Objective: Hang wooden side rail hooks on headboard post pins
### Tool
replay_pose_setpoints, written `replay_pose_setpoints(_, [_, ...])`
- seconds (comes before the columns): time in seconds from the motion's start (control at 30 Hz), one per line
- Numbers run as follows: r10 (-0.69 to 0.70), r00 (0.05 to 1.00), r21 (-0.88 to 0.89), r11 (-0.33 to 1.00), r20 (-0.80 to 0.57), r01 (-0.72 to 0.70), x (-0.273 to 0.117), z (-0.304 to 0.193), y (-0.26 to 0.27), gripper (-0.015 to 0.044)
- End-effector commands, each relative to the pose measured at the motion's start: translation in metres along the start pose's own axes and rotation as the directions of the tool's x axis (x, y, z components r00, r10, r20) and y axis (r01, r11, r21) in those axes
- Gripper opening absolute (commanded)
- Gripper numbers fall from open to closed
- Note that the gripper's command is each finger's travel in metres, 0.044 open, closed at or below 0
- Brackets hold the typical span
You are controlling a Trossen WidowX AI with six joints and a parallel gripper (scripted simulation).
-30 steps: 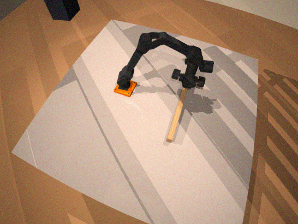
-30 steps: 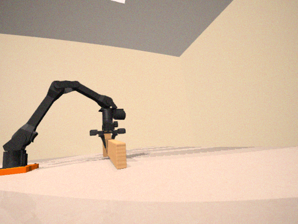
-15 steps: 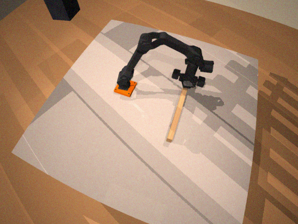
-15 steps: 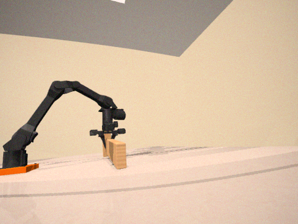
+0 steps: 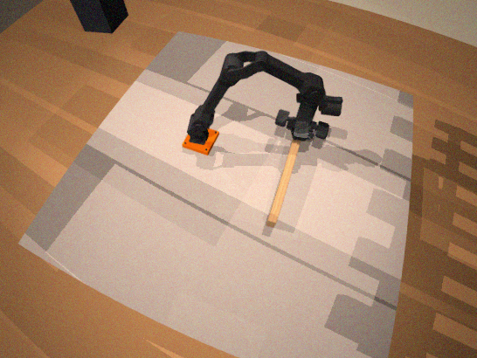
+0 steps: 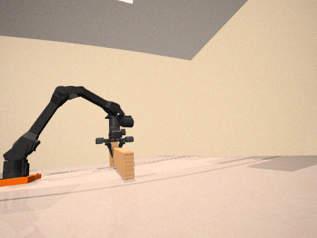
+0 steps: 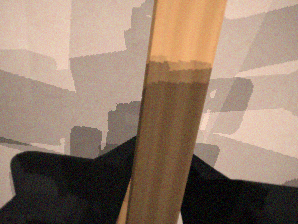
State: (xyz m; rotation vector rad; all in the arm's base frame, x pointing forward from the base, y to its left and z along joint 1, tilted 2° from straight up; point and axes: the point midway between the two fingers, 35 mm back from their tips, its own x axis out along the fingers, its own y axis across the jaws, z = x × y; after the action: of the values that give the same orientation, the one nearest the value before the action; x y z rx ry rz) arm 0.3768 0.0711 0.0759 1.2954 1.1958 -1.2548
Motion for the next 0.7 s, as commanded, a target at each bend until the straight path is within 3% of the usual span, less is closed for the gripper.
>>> replay_pose_setpoints(0.0, [0.014,1.000,0.002,1.000,-0.006,-0.014,-0.0046,-0.0021,0.0034,0.0000])
replay_pose_setpoints(0.67, [0.014,1.000,0.002,1.000,-0.007,-0.014,-0.0036,-0.0041,0.0029,0.0000])
